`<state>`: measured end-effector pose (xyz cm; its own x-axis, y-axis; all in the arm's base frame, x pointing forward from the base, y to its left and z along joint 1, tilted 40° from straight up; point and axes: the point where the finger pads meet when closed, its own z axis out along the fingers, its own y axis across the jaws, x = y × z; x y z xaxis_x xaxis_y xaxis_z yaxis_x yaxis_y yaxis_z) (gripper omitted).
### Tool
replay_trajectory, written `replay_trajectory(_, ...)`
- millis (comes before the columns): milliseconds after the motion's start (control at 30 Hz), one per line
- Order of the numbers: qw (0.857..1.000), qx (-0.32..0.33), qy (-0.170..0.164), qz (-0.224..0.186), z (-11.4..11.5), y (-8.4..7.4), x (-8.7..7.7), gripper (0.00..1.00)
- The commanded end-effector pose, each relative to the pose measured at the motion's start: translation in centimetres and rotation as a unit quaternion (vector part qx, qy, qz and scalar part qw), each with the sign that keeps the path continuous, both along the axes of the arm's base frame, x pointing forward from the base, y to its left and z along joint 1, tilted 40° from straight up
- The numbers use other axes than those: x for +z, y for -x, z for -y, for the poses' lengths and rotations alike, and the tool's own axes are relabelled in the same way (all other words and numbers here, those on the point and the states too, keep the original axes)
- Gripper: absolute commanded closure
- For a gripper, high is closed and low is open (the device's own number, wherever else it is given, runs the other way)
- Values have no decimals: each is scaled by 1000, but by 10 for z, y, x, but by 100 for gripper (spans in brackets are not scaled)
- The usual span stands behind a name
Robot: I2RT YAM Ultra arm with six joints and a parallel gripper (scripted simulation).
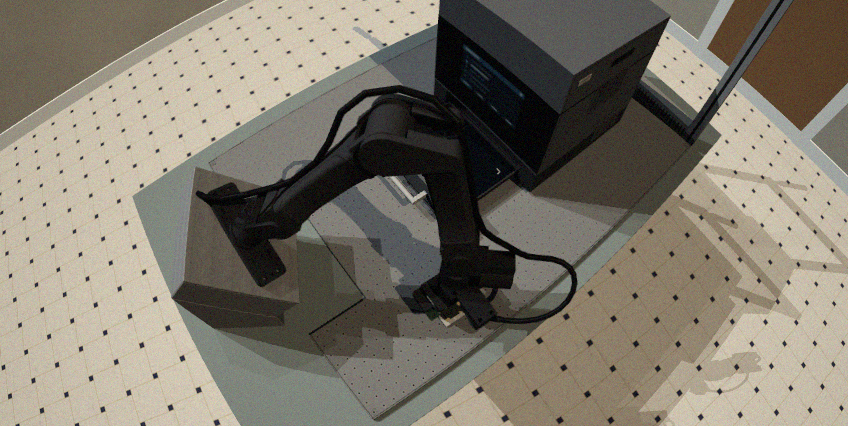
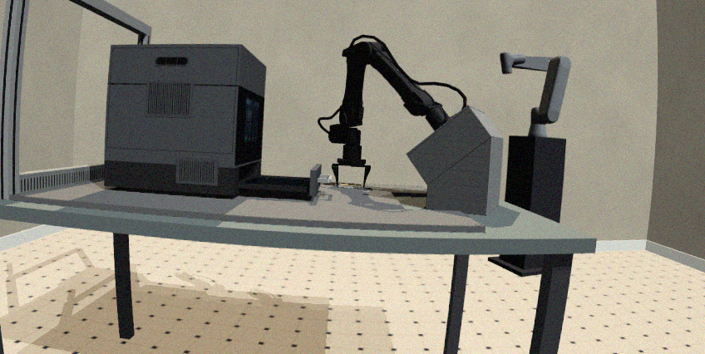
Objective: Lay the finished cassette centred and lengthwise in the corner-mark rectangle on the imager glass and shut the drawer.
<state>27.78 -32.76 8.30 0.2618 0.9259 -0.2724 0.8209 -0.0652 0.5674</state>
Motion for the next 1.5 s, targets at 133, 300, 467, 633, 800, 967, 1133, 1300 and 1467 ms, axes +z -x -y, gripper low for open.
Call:
replay_trajectory(133,1000,-5,23,12,10,-7,18,0)
replay_trajectory(300,1000,-4,21,11,9,-7,17,0)
replay_trajectory(467,1000,-3,19,9,8,-8,16,0)
replay_trajectory(633,1000,-4,17,8,8,-7,15,0)
replay_trajectory(800,1000,-4,15,7,7,-7,15,0)
replay_trajectory(967,1000,-8,20,10,11,-5,17,0)
replay_trajectory(1133,1000,-9,22,10,11,-3,16,0)
replay_trajectory(1300,1000,-9,20,9,10,-2,13,0)
replay_trajectory(1467,1000,-10,16,5,7,2,8,0)
